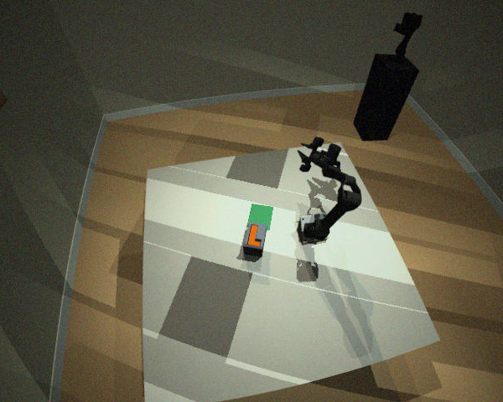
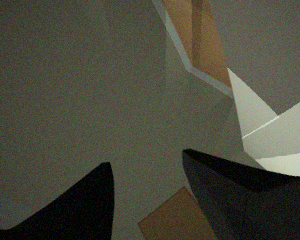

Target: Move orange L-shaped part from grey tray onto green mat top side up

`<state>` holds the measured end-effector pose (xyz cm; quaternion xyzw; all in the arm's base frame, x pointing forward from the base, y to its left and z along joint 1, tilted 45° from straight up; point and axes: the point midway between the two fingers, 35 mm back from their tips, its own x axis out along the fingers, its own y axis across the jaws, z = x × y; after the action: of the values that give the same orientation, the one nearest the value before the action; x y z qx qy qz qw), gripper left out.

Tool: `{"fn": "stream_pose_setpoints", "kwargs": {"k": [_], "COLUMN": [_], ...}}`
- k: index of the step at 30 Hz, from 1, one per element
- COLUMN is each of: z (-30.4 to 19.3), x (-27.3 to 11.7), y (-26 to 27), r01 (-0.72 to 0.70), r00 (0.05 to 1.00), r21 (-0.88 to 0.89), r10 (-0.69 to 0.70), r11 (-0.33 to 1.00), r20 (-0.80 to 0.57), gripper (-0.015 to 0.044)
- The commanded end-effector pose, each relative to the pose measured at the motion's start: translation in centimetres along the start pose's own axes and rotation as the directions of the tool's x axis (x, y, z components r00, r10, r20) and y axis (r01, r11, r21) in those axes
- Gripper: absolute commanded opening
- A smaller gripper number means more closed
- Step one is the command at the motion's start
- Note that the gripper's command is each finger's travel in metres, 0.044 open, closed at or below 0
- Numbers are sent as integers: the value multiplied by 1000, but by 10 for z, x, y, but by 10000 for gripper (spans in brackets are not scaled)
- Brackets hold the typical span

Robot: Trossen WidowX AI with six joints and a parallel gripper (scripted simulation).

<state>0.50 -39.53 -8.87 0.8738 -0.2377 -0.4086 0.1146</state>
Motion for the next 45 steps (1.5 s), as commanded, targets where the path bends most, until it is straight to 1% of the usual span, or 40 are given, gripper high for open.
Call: {"fn": "stream_pose_setpoints", "kwargs": {"k": [1,3,6,11,14,17,20,23,26,29,31,34,36,45], "z": [-55,-83,-122,-177,-208,-245,-273,-296,-316,-332,-341,-352,-356,-356], "x": [25,34,44,45,41,26,8,-15,-43,-75,-98,-136,-156,-158], "y": [-25,-41,-68,-113,-143,-183,-216,-248,-277,-304,-321,-343,-353,-354], "r01": [155,227,295,327,311,230,123,-7,-156,-313,-419,-571,-642,-651], "r00": [987,968,928,859,792,690,595,495,394,292,225,128,81,75], "r21": [-272,-399,-569,-772,-882,-967,-990,-973,-925,-850,-789,-687,-633,-626], "r10": [-161,-253,-372,-512,-610,-720,-793,-846,-880,-895,-893,-875,-859,-857], "r11": [950,889,767,545,354,113,-75,-230,-347,-423,-449,-449,-432,-429], "r20": [1,-12,-19,2,35,80,134,196,264,338,389,466,505,510], "gripper": [180,180,180,180,180,180,180,180,180,180,180,180,180,180]}}
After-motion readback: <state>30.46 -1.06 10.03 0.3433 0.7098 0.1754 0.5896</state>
